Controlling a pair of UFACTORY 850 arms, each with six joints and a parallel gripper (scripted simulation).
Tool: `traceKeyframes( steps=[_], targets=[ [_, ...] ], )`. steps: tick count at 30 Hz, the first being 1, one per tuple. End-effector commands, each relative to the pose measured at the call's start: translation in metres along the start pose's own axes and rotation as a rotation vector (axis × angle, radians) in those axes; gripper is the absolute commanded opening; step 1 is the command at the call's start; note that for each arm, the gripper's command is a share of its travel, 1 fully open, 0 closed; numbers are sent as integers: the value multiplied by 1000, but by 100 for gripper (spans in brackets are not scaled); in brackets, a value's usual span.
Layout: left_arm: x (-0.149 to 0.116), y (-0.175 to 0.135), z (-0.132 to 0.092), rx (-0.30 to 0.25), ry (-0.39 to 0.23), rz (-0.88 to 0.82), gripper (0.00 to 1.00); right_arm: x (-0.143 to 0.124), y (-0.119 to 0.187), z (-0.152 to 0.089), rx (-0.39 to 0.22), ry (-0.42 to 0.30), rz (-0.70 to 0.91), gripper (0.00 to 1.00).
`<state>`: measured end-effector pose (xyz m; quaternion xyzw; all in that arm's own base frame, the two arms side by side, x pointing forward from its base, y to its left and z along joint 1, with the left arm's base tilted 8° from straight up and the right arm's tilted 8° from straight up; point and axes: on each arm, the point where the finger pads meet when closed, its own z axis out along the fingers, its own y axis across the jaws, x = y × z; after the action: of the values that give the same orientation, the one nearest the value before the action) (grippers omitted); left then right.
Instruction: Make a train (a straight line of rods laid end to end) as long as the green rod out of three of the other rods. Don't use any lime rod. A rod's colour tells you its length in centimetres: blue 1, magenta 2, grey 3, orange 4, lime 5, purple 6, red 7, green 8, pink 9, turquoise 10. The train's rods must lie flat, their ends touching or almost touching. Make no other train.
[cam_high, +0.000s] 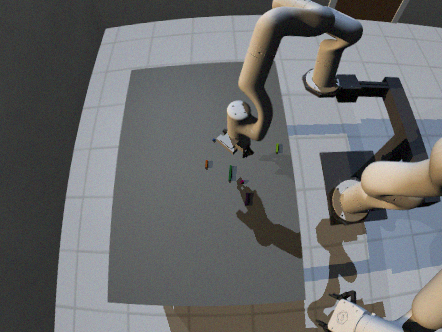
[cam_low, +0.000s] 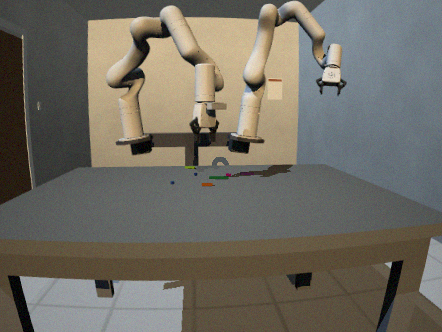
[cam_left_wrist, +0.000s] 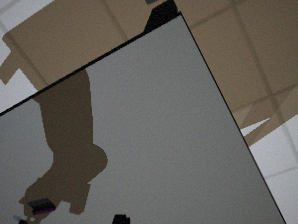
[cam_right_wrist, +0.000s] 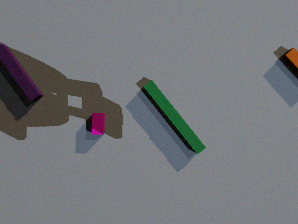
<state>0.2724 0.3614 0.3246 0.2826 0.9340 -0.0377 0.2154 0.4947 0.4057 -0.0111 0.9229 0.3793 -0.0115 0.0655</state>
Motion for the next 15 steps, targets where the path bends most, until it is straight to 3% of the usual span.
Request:
traceKeyframes(
  steps=[1, 3, 5, 15],
  targets=[
    [16, -5, -38, -17, 38, 171, 100, 1, 0, -1, 0, 3, 0, 100],
    [16, -5, -38, -17, 38, 171, 100, 1, 0, -1, 0, 3, 0, 100],
    [27, -10, -62, -20, 77, 279, 100, 1, 0, -1, 0, 3, 0, 100],
    [57, -32, -129, -2, 199, 553, 100, 1, 0, -1, 0, 3, 0, 100]
  ],
)
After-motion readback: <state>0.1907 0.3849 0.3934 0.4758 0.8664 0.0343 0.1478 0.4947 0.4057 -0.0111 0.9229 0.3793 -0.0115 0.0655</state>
